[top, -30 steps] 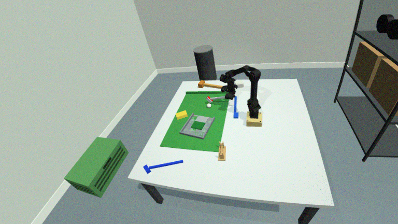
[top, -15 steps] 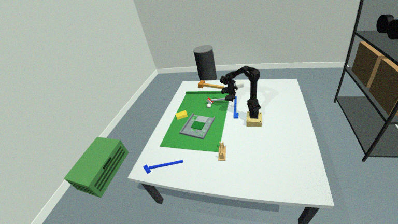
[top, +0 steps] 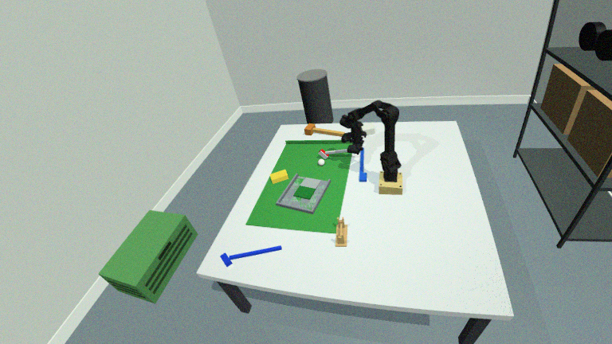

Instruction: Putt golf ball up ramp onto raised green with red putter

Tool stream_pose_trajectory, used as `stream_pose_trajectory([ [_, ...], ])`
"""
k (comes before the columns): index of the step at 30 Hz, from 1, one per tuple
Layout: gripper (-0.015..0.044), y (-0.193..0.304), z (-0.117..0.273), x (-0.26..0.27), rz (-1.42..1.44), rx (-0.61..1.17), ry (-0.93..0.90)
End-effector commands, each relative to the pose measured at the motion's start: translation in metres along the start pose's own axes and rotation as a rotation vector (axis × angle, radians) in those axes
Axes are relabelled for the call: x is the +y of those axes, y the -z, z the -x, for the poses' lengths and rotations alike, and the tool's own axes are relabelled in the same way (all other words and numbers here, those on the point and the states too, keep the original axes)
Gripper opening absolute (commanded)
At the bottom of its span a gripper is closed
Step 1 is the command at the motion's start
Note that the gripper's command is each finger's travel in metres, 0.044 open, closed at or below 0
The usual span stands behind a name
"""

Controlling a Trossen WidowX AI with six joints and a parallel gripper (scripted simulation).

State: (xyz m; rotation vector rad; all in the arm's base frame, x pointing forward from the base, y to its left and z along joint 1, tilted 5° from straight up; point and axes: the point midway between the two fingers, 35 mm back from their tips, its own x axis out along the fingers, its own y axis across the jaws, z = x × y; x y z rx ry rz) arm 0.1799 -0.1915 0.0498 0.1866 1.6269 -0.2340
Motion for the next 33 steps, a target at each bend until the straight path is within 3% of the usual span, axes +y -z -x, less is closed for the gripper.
stream_pose_trajectory([
  [1,0.0000,-0.002,-0.002,-0.016,0.001,-0.001,0.007],
  [13,0.0000,0.000,-0.002,-0.011,-0.002,0.002,0.002],
  [24,0.0000,-0.004,-0.001,0.116,0.002,-0.002,-0.004],
  [33,0.0000,-0.002,0.004,0.123,0.002,-0.002,-0.004],
])
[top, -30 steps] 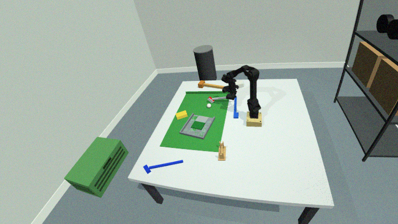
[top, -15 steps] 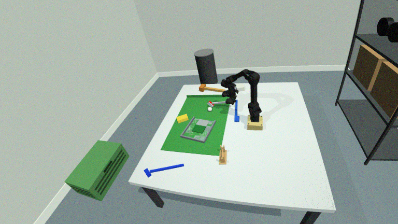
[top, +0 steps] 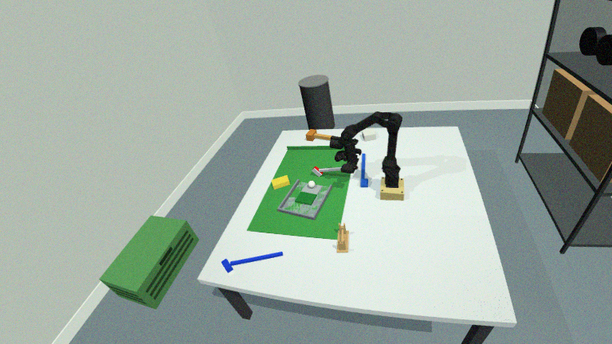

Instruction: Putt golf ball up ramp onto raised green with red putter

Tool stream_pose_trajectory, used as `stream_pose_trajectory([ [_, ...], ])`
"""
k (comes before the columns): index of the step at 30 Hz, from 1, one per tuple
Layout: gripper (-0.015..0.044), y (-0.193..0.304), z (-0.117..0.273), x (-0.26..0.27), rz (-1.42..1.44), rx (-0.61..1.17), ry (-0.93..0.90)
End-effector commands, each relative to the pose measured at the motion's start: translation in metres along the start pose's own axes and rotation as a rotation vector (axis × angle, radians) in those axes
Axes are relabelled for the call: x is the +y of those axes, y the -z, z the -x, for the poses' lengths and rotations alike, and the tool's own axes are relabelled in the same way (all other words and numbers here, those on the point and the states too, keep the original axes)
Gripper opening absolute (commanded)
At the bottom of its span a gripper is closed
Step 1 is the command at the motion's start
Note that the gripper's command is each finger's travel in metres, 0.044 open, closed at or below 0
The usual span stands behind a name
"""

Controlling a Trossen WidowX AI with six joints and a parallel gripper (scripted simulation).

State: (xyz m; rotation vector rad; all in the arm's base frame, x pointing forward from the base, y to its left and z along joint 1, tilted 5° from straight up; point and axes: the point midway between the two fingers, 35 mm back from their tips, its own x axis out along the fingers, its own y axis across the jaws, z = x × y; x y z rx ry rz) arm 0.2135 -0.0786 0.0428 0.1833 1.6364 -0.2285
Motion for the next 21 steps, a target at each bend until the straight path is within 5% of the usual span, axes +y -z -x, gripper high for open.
stream_pose_trajectory([
  [1,0.0000,0.001,0.009,0.005,-0.004,-0.011,-0.004],
  [12,0.0000,0.002,0.060,0.005,-0.004,-0.011,-0.004],
  [21,0.0000,0.002,0.052,0.004,0.001,0.006,0.001],
])
